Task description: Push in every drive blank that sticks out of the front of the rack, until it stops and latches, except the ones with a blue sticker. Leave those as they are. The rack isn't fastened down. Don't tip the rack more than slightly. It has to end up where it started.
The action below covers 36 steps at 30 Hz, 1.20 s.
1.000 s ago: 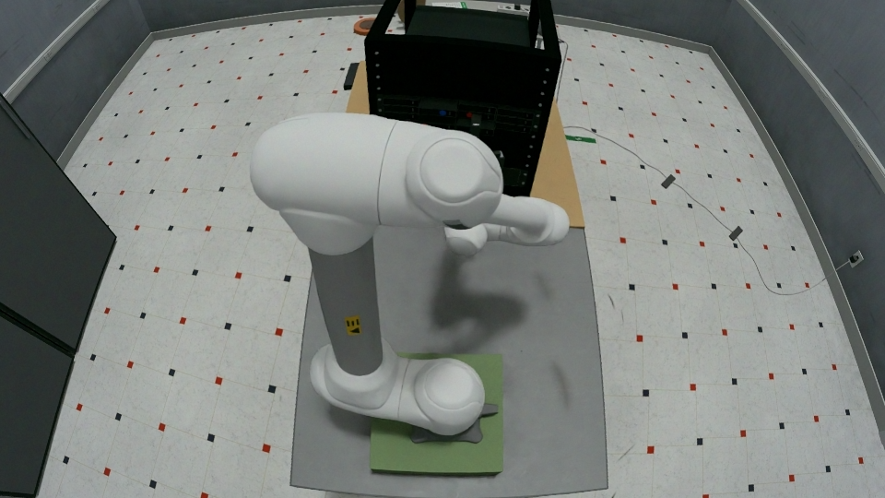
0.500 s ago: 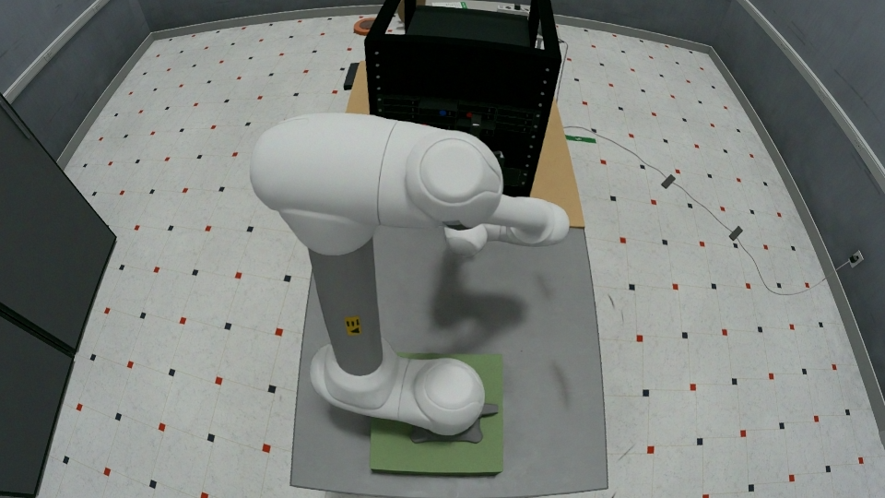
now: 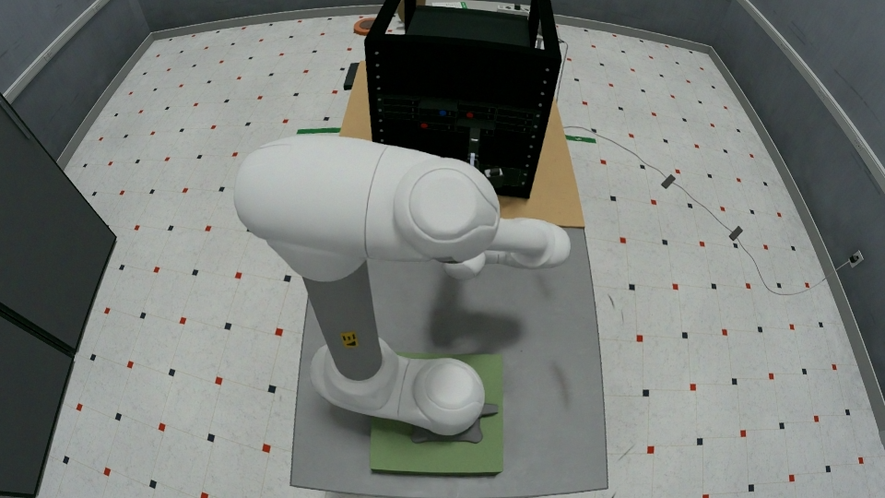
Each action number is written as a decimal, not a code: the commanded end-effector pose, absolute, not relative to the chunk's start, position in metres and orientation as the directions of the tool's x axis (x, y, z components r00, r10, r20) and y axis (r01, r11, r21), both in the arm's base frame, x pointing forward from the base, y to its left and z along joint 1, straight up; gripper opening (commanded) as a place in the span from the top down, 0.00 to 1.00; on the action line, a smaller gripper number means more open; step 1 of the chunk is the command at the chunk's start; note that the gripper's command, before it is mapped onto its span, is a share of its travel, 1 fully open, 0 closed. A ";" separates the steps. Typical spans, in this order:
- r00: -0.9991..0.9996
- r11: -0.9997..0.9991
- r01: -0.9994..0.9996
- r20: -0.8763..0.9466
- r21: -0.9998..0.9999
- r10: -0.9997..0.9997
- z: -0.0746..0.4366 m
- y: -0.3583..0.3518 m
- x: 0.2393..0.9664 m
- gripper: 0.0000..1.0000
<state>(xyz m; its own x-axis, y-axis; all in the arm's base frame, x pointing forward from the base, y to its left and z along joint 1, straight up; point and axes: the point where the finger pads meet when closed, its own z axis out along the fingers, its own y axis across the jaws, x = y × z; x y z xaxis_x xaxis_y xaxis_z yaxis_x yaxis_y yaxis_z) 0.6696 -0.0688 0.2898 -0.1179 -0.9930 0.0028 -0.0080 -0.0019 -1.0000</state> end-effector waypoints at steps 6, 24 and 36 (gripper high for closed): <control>-0.118 -0.002 -0.007 0.003 -1.000 -0.993 0.291 -0.067 0.651 0.90; -0.118 -0.002 -0.007 0.003 -1.000 -0.993 0.282 -0.033 0.655 0.90; -0.118 -0.002 -0.007 0.003 -1.000 -0.993 0.267 0.022 0.660 0.90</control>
